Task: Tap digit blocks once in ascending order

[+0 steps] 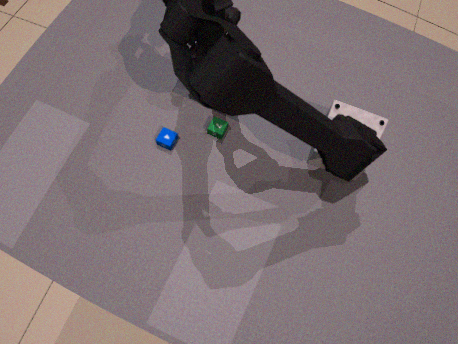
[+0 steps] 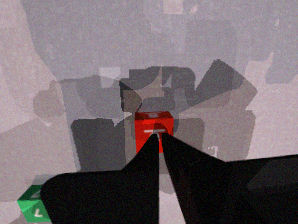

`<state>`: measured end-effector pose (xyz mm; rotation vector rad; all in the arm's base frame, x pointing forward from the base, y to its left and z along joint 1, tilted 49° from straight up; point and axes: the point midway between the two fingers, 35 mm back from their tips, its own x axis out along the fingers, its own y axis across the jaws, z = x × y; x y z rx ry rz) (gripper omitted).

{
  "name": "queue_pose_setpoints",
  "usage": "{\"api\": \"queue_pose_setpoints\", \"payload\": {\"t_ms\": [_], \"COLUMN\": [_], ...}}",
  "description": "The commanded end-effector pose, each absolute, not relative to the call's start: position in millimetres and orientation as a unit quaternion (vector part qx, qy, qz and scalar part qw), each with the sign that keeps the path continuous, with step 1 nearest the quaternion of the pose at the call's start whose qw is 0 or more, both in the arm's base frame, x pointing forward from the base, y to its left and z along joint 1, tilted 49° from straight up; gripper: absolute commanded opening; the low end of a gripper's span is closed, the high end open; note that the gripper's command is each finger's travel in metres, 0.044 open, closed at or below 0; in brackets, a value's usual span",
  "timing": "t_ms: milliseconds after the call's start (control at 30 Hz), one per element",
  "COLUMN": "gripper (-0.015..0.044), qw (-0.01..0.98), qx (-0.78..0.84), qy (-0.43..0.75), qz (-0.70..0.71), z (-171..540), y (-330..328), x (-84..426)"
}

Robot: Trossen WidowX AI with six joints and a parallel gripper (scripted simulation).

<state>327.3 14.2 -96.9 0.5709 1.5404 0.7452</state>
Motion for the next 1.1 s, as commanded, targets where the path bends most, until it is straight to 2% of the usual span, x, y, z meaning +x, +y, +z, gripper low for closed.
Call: {"api": "queue_pose_setpoints", "payload": {"t_ms": [0, 467, 700, 867, 1067], "gripper": [0.0020, 0.0020, 0.0020, 0.0020, 0.0020], "qw": [0.616, 0.616, 0.617, 0.617, 0.615], "qx": [0.254, 0.254, 0.253, 0.253, 0.254], "qy": [0.672, 0.672, 0.673, 0.673, 0.674], "qz": [0.323, 0.322, 0.321, 0.321, 0.321], "z": [-101, -80, -28, -20, 35], "y": [19, -5, -63, -59, -19], "x": [323, 327, 336, 333, 297]}}
